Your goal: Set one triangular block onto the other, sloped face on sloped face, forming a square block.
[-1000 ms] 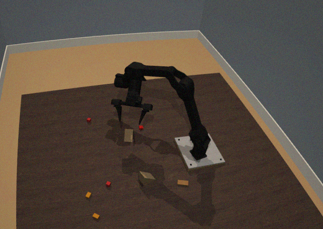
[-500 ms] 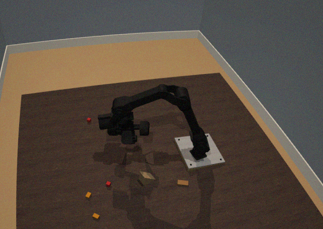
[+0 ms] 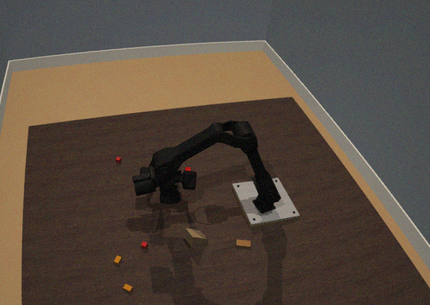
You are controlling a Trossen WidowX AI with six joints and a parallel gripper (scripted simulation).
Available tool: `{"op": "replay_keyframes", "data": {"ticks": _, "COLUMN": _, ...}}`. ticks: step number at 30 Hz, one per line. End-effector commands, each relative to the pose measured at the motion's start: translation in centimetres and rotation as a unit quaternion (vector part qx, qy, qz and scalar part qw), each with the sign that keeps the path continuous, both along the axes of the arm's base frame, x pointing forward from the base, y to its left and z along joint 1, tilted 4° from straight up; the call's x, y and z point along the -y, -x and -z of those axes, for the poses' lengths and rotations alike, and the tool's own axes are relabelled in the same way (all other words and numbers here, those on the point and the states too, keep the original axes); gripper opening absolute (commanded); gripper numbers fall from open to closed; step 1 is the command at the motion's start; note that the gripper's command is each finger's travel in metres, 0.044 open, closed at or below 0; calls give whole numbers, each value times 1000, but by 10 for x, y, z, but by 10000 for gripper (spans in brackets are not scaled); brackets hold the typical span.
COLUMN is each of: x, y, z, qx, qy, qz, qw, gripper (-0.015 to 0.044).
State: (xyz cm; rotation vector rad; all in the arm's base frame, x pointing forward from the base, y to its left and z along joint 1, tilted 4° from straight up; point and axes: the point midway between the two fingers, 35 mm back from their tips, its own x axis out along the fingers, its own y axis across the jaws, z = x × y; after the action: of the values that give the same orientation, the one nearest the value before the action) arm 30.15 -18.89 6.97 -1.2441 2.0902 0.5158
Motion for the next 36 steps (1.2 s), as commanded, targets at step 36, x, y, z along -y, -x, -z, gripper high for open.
{"op": "replay_keyframes", "data": {"ticks": 36, "x": 52, "y": 38, "z": 61, "qx": -14, "qy": 3, "qz": 4, "qw": 1000, "gripper": 440}}
